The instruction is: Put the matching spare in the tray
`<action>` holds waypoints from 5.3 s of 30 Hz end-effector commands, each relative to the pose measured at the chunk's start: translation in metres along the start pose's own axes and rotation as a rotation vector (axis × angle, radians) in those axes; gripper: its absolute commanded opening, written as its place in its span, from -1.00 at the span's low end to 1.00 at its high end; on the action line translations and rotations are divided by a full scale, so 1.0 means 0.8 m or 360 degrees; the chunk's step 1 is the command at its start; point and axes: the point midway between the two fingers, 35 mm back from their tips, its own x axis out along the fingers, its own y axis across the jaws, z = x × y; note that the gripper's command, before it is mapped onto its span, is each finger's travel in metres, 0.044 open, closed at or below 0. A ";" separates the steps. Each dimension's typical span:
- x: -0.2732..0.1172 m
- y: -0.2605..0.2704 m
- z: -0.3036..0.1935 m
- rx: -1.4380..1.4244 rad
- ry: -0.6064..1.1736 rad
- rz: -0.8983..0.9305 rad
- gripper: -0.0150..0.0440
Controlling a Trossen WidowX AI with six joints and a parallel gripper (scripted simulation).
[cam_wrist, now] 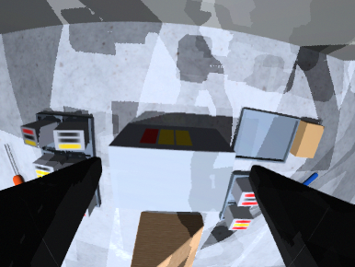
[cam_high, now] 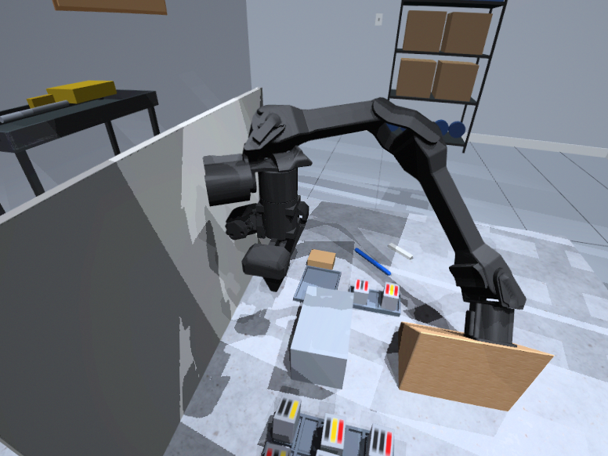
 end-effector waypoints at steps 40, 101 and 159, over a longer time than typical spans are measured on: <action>0.127 0.296 -0.251 -0.2378 -0.0008 0.0016 0.53; 0.227 0.296 -0.256 -0.2376 -0.0006 0.0011 0.53; 0.127 0.296 -0.256 -0.2378 -0.0008 0.0017 -0.49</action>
